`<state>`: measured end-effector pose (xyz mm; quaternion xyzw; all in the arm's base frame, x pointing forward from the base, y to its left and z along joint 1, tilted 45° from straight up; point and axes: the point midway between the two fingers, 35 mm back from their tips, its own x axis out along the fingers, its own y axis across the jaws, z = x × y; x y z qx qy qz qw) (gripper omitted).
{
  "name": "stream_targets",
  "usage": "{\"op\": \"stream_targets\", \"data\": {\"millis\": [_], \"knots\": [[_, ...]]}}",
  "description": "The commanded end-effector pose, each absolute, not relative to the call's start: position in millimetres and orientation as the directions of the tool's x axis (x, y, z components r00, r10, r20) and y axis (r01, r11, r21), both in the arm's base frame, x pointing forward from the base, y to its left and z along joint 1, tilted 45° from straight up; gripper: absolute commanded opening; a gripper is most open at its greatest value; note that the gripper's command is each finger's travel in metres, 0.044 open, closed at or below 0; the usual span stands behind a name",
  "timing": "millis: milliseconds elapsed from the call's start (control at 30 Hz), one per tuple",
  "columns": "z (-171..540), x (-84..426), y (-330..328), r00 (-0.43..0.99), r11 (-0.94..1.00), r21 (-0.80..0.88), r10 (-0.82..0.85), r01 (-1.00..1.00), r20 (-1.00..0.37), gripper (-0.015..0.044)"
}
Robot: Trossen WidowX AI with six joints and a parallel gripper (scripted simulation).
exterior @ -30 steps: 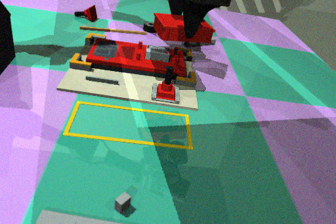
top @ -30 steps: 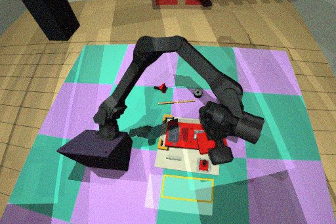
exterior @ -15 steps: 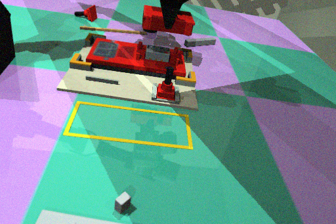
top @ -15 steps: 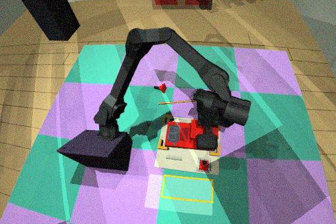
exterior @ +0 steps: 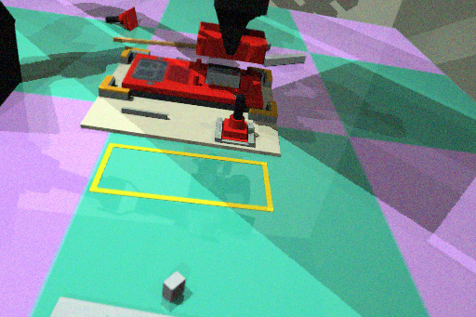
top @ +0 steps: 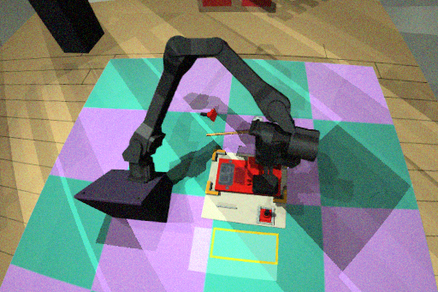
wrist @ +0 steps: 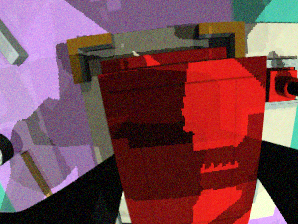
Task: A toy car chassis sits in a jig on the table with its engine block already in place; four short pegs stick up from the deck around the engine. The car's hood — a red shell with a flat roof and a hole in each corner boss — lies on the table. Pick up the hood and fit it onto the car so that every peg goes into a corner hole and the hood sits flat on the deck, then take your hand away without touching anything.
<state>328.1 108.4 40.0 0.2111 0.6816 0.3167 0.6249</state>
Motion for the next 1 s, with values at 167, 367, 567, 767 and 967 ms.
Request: {"op": "stream_targets", "data": {"millis": [167,367,567,767,967], "knots": [[23.3,321.2,129.4,-0.138,0.705,0.702,0.689,-0.102,-0.712,0.0000],[23.3,321.3,129.4,-0.138,0.705,0.702,0.689,-0.102,-0.712,0.0000],[23.3,321.3,129.4,-0.138,0.705,0.702,0.689,-0.102,-0.712,0.0000],[23.3,321.3,129.4,-0.138,0.705,0.702,0.689,-0.102,-0.712,0.0000],[23.3,321.3,129.4,-0.138,0.705,0.702,0.689,-0.102,-0.712,0.0000]]}}
